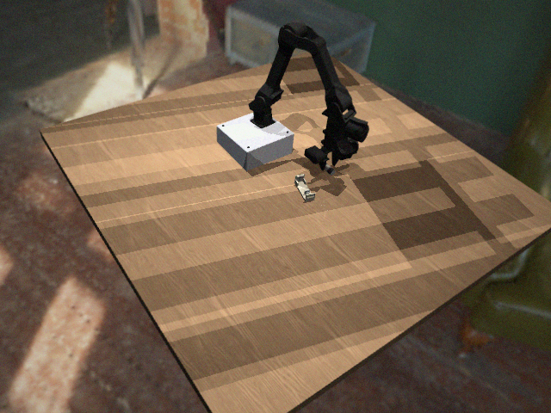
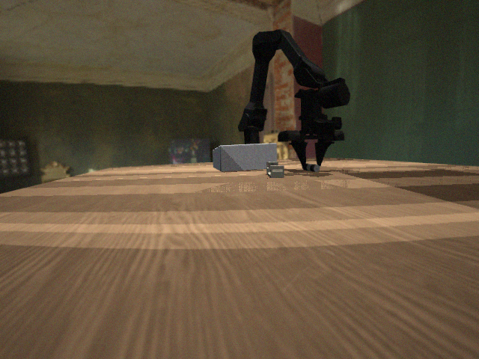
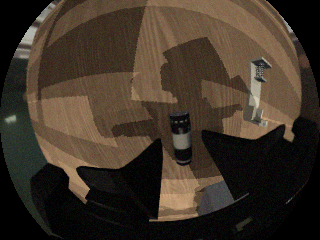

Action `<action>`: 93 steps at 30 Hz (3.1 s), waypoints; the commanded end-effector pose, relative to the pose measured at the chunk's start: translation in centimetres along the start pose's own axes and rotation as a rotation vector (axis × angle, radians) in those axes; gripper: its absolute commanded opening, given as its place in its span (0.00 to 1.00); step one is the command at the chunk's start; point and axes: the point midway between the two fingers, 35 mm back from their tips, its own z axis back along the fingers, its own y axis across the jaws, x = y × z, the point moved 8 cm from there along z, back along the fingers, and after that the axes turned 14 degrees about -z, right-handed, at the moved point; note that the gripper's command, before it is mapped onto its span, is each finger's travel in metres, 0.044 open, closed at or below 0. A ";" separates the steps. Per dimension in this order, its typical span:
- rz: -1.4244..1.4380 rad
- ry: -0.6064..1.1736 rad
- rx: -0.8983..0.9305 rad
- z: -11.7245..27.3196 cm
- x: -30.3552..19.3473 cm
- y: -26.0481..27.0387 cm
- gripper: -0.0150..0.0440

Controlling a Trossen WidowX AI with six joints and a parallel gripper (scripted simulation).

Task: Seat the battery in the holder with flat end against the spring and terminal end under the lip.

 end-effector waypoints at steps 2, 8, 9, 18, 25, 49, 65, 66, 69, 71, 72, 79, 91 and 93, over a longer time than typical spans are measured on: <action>0.004 0.010 -0.002 -1.0 -0.3 -0.1 0.64; 0.004 0.010 -0.002 -1.0 -0.3 -0.1 0.42; 0.004 0.010 -0.002 -1.0 -0.3 -0.1 0.37; 0.004 0.010 -0.002 -1.0 -0.3 -0.1 0.36; 0.004 0.009 -0.001 3.5 -0.2 -0.1 0.36; -0.243 -0.008 -0.009 6.5 6.8 -10.7 0.36; -0.269 0.099 -0.020 5.2 7.9 -12.0 0.36; -0.269 0.114 -0.022 4.9 7.9 -12.0 0.36; -0.269 0.158 -0.028 4.2 8.1 -12.0 0.36; -0.268 0.186 -0.032 3.7 8.3 -12.0 0.36; -0.268 0.200 -0.034 3.5 8.3 -12.0 0.36; -0.267 0.260 -0.048 2.4 8.6 -11.9 0.36; -0.266 0.327 -0.058 1.9 9.4 -11.9 0.36; -0.265 0.340 -0.060 1.7 9.6 -11.9 0.36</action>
